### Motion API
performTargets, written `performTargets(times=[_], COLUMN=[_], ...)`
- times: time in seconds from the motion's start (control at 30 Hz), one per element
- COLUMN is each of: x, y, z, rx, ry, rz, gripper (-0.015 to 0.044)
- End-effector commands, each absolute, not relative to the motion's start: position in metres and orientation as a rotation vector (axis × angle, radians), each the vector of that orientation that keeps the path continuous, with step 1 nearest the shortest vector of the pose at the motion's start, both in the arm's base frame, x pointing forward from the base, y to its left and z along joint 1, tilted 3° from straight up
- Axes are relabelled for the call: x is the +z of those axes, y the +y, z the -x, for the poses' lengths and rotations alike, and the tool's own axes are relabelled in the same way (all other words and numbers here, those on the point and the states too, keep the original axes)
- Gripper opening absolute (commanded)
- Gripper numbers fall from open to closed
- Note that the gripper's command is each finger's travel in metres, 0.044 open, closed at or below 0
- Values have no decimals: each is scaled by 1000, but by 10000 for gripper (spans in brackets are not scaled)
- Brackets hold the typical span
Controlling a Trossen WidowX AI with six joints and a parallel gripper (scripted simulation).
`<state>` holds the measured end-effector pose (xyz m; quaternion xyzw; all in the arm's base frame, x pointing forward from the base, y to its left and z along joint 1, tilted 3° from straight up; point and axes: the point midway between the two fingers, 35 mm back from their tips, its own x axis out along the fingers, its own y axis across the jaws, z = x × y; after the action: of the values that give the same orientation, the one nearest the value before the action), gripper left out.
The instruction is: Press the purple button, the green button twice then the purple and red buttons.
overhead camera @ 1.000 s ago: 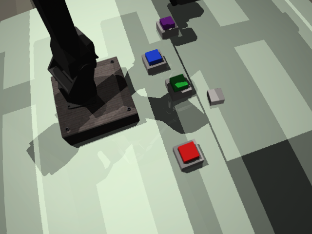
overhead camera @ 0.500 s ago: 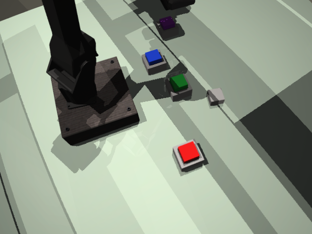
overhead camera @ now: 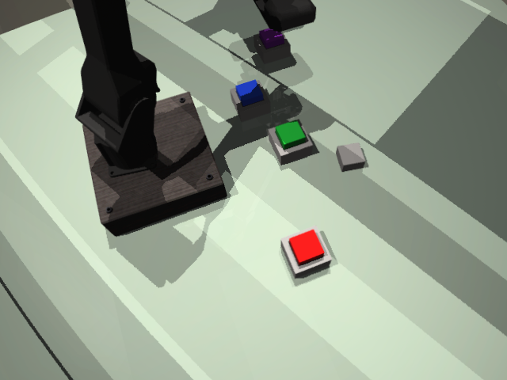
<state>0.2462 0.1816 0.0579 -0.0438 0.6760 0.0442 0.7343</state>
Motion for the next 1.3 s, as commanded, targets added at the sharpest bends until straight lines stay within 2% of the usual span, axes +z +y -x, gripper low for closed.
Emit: performTargets(times=[0.0,0.93,1.07,1.27], x=[48,34,66,72], y=[180,180,180,180], z=[-246,-246,-244,-244], rx=[91,91,91,91], ry=[1490,1490,1489,1490], rz=[99,100,99,99], gripper=[20,20,20,20])
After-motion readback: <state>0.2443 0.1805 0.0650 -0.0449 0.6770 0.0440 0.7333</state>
